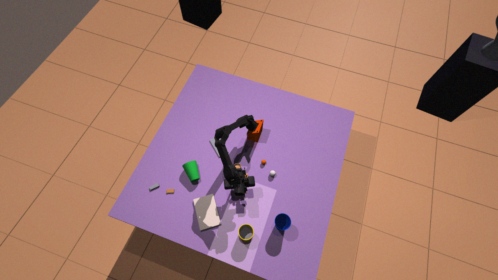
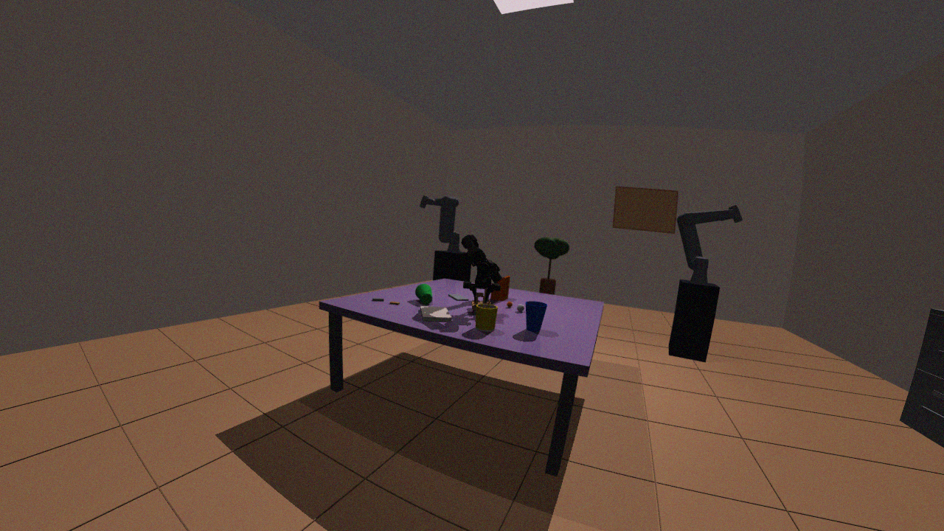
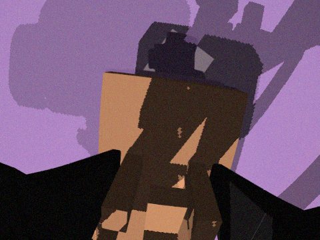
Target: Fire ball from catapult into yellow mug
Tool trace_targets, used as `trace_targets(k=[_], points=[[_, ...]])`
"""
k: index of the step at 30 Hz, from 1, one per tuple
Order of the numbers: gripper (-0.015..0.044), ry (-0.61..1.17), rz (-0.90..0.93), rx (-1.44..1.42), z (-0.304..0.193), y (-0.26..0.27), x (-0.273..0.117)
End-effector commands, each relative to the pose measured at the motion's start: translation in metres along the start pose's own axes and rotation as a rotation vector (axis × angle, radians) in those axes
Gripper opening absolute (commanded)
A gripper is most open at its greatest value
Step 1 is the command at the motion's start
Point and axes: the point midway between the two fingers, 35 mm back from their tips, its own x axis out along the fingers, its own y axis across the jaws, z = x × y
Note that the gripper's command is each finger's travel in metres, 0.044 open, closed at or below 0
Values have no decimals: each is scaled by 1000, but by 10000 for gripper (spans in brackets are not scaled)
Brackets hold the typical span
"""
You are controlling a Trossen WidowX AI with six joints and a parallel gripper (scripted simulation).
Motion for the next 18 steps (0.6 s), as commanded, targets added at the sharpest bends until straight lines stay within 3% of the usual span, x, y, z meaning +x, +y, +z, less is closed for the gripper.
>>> trace_targets(k=[1,17,18], points=[[0,-5,-6,-8,0,1,3],[0,-3,-2,2,0,-1,17],[26,-3,-2,2,0,-1,17]])
